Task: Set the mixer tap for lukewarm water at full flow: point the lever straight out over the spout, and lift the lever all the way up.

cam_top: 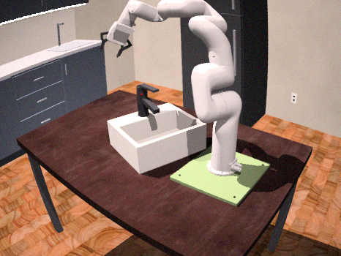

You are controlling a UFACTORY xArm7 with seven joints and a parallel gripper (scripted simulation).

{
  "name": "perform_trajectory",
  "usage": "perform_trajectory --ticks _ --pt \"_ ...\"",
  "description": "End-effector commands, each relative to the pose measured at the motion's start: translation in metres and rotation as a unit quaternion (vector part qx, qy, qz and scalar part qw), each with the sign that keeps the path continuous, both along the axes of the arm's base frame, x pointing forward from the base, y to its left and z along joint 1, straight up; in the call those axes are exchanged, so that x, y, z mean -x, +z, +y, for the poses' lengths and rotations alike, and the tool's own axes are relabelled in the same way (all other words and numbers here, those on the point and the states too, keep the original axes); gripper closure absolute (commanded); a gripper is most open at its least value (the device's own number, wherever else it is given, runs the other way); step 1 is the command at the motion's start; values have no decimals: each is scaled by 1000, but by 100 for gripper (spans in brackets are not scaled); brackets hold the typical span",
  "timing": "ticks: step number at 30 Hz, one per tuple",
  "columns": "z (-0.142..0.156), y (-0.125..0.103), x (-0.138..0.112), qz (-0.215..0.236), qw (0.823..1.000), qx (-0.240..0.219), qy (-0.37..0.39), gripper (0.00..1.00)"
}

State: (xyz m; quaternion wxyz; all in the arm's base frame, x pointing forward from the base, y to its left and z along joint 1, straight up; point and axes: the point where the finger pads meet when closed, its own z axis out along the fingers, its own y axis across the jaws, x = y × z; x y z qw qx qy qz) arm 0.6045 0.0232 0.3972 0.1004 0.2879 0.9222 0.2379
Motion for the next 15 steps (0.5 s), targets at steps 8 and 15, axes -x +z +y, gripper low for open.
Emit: perform_trajectory --ticks 8,15 --pt "5 -24 148 58 983 136 110 0" --pt "-4 -43 215 98 965 190 151 0"
